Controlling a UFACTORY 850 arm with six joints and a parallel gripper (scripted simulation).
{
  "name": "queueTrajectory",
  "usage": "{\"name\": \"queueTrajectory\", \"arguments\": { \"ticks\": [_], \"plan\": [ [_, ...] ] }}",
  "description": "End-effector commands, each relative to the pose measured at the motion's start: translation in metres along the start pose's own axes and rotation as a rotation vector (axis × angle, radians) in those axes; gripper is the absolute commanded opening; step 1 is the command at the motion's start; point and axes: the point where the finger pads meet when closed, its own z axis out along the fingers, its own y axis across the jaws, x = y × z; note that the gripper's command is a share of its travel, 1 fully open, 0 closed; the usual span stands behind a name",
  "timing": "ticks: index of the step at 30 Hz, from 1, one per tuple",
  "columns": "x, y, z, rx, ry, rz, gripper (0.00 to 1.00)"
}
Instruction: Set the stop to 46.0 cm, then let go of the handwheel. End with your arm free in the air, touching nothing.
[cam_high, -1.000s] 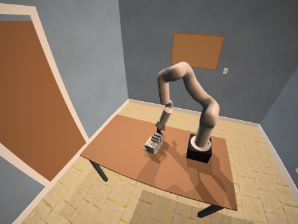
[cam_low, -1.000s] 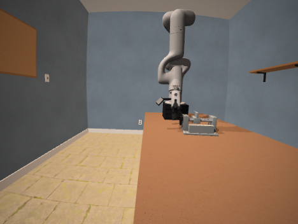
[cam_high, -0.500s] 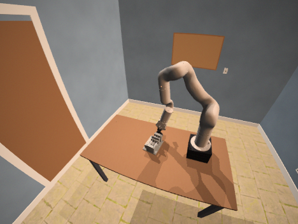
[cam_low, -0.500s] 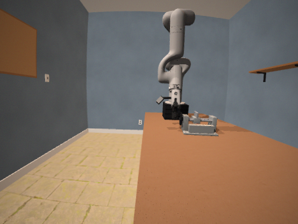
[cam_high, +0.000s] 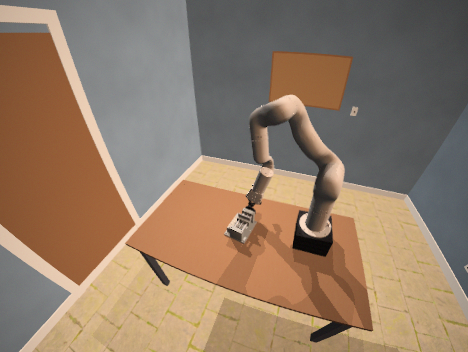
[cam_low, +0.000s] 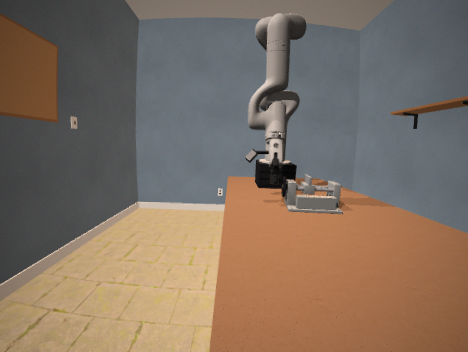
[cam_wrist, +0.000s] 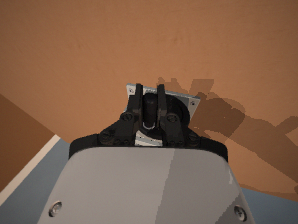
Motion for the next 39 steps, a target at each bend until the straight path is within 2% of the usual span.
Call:
{"name": "queueTrajectory", "arguments": {
  "ticks": [1,21,39],
  "plan": [
    [0.000,0.002,-0.002,0.001,0.000,0.000,0.06],
    [0.000,0.019,-0.006,0.001,0.000,0.000,0.06],
    [0.000,0.035,0.000,0.001,0.000,0.000,0.06]
  ]
}}
